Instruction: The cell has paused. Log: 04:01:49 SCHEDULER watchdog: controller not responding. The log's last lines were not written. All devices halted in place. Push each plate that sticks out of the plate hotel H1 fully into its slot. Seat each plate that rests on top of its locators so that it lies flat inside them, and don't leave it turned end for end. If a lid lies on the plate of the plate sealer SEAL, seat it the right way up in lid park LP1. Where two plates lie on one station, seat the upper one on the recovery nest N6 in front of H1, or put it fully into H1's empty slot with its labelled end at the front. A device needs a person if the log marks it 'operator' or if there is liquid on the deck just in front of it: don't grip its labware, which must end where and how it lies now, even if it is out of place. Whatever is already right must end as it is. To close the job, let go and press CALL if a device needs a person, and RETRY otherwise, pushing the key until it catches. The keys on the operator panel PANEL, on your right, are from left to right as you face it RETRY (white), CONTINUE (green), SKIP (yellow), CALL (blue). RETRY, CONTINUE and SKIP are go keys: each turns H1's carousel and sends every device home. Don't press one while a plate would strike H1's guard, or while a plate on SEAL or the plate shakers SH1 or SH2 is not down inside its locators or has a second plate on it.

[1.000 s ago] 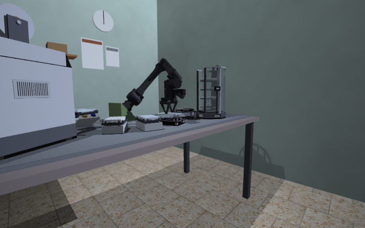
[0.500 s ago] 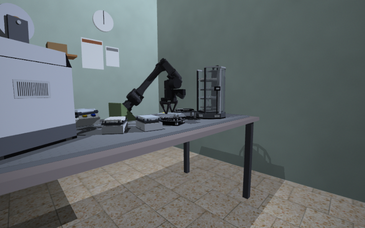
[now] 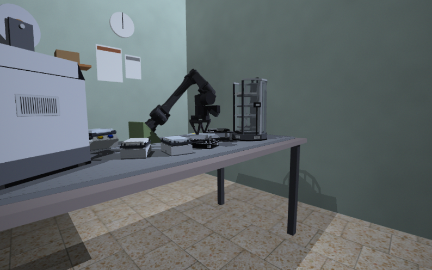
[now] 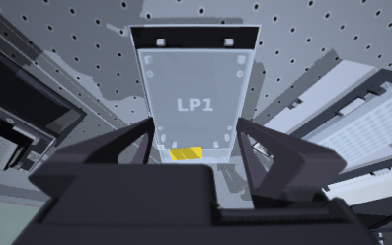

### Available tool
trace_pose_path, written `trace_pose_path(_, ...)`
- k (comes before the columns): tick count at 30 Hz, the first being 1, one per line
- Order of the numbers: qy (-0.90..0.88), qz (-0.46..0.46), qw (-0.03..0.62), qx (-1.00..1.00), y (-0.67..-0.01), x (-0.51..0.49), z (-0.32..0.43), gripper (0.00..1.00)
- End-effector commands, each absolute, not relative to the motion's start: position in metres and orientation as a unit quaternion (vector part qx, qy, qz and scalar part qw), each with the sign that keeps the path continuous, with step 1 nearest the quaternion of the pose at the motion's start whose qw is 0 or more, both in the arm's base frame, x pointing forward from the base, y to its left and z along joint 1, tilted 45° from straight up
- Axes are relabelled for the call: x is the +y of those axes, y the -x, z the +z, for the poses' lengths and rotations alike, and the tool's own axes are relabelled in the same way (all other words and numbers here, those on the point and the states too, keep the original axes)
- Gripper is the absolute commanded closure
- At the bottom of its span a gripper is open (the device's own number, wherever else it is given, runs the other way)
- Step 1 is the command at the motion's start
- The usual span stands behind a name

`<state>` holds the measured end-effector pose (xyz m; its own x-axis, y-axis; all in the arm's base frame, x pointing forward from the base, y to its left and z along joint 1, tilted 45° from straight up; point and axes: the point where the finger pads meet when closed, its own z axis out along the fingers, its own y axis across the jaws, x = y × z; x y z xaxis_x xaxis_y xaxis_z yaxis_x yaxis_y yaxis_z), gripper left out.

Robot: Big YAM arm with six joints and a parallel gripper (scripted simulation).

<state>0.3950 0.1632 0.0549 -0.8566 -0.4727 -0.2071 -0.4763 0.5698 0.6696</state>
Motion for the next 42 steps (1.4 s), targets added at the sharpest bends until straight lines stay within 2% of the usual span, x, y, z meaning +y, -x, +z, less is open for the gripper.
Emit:
trace_pose_path(1, 0.278, 0.378, 0.005, 0.883, -0.408, 0.176, 0.060, 0.18)
trace_pose_path(42, 0.277, 0.380, -0.006, 0.882, -0.392, 0.173, 0.051, 0.18)
